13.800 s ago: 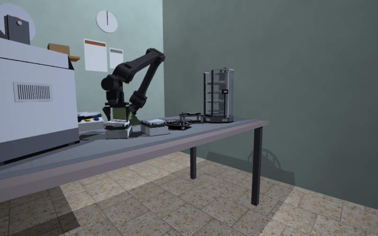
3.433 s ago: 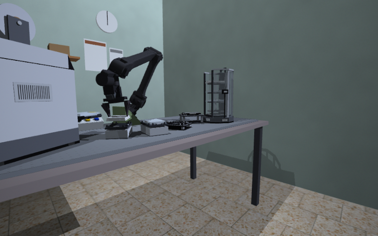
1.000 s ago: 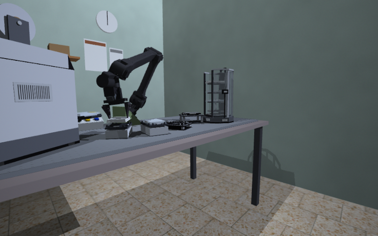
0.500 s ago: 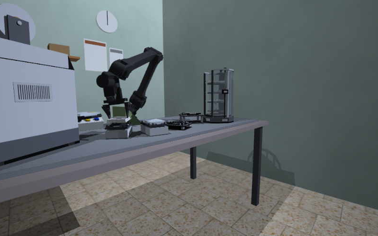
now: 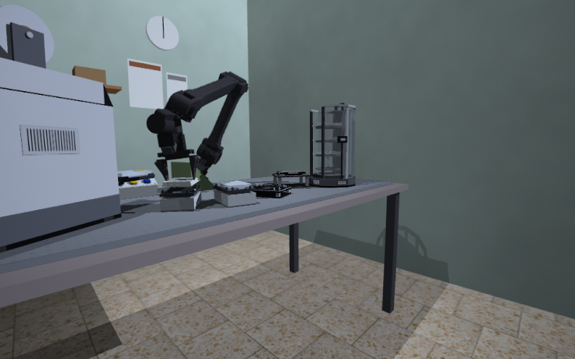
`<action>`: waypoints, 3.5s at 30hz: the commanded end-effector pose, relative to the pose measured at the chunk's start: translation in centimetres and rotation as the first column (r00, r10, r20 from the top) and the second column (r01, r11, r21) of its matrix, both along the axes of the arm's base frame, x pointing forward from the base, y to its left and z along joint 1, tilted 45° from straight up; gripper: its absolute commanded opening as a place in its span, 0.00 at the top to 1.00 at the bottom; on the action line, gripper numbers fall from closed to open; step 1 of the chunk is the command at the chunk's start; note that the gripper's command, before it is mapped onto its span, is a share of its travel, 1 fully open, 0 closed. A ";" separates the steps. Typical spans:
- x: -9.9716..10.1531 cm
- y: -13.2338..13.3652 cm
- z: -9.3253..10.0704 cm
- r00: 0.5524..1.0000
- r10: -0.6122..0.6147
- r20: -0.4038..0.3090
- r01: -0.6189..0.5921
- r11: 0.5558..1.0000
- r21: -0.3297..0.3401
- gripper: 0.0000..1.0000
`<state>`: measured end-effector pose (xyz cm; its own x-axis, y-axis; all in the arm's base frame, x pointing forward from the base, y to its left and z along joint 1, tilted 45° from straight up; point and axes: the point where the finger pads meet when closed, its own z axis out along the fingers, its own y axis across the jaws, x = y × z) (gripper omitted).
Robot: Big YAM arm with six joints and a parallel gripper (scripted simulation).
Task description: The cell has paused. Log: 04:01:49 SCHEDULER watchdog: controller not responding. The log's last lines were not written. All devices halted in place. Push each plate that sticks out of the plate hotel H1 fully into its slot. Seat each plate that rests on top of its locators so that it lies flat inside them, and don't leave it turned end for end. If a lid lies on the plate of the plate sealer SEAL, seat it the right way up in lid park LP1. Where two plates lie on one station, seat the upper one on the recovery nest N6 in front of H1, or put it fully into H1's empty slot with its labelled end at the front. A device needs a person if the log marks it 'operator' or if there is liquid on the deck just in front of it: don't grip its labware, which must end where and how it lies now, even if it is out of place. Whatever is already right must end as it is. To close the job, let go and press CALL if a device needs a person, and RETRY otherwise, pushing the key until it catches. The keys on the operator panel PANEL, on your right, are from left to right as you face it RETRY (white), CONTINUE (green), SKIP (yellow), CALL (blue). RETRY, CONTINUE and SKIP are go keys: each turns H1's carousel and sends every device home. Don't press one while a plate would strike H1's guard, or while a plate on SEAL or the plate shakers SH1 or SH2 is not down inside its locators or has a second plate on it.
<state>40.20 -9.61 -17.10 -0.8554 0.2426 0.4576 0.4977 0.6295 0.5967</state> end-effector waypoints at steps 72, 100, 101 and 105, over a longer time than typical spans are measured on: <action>-0.6 2.1 -1.6 1.000 0.014 -0.023 -0.014 1.000 0.008 0.18; -0.8 2.4 -1.9 1.000 0.014 -0.022 -0.014 1.000 0.008 0.18; -0.8 2.4 -1.9 1.000 0.014 -0.022 -0.014 1.000 0.007 0.18; -0.8 2.5 -2.0 1.000 0.014 -0.023 -0.014 1.000 0.008 0.18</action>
